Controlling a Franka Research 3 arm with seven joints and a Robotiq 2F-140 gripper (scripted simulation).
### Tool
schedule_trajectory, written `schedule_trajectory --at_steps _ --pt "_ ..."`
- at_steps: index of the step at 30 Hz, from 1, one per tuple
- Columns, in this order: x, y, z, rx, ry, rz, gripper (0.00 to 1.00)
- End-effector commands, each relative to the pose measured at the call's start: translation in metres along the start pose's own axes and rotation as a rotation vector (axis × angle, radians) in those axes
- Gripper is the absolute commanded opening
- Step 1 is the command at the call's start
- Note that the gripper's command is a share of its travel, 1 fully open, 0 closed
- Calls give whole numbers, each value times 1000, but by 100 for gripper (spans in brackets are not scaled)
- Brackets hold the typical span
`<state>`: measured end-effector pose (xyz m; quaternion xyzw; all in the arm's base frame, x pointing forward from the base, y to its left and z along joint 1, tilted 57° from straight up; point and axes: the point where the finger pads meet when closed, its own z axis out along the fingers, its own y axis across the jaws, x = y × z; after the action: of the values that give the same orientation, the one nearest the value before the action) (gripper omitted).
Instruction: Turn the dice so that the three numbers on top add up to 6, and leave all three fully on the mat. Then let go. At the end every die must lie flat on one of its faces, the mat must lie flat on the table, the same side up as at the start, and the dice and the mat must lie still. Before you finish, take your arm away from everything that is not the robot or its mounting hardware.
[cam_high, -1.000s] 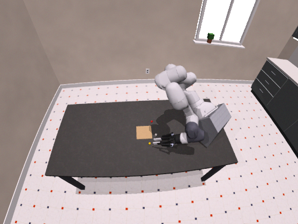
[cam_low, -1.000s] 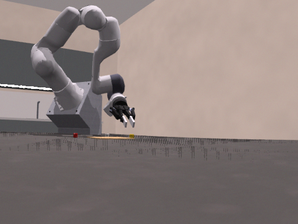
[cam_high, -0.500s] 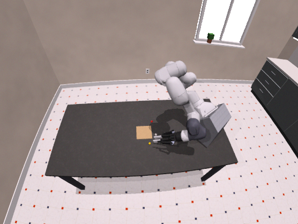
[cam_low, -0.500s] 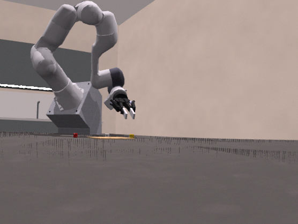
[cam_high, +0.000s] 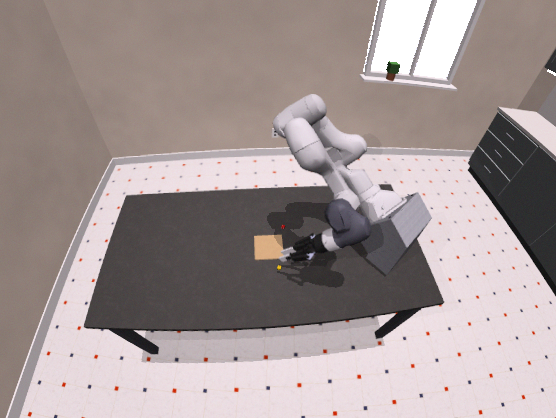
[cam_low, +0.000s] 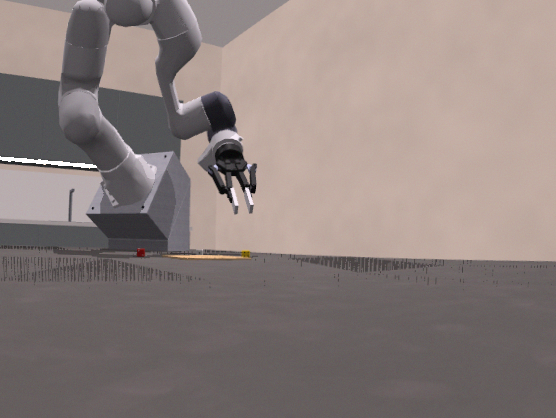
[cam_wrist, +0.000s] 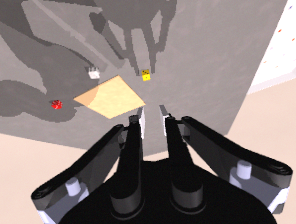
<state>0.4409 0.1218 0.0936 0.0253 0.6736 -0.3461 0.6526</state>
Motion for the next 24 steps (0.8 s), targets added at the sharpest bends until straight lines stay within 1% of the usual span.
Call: schedule_trajectory --at_steps 1,2,4,5,6,8,9,10,12,13,14,24 --pt "6 5 -1 -11 116 -110 19" --pt "4 5 0 -7 151 -110 19" --pt "1 5 1 -4 190 -110 19" --pt "1 6 1 -4 195 -110 19" --pt "-1 6 2 -2 227 -110 19" --pt "-5 7 2 -1 269 -108 19" --pt "-6 7 2 -1 273 -108 19" --pt "-8 7 3 2 306 -109 19" --pt "-8 7 3 2 306 -109 19" --pt "-12 8 4 4 359 -107 19" --pt "-13 8 4 6 382 -108 19" --pt "-28 10 8 16 569 -105 19"
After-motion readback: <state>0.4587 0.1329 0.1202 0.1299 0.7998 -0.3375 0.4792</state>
